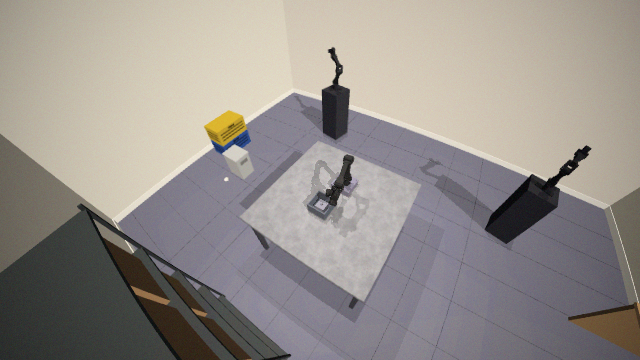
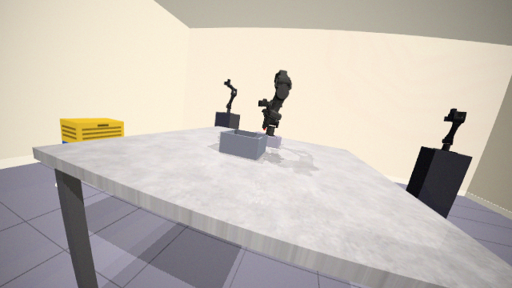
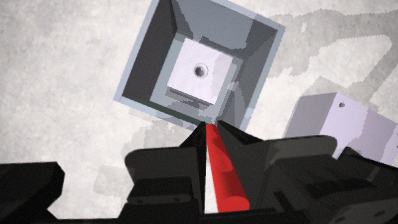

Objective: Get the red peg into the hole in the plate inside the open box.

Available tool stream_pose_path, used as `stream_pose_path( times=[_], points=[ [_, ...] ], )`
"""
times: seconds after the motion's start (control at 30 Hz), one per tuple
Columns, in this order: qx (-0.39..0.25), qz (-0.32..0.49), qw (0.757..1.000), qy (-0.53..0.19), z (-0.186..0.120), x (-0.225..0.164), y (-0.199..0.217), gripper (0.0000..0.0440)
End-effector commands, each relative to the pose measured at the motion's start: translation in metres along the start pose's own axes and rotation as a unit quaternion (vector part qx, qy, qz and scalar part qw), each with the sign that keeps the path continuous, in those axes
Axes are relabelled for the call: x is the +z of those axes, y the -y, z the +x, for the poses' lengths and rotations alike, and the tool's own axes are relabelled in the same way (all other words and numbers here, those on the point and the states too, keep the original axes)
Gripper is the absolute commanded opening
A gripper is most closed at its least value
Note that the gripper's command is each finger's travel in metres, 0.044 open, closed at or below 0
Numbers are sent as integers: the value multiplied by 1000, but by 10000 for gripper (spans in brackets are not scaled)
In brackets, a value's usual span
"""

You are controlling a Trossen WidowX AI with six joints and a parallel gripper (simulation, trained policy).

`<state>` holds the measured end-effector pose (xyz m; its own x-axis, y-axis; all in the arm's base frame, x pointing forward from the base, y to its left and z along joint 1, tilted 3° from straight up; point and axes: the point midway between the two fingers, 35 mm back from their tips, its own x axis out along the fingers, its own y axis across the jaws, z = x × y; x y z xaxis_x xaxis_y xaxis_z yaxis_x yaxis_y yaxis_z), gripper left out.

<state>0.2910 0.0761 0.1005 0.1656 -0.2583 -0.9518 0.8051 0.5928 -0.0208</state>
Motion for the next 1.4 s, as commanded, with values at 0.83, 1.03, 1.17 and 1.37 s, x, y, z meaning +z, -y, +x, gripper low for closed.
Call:
stream_pose_path(
  times=[0.83,1.03,1.17,1.37],
  points=[
    [11,-60,997,-55,89,71,-3,51],
    [12,-74,994,-74,102,73,-5,159],
    [15,-76,994,-81,101,82,-10,230],
    [29,-69,993,-96,94,97,-24,383]
  ],
)
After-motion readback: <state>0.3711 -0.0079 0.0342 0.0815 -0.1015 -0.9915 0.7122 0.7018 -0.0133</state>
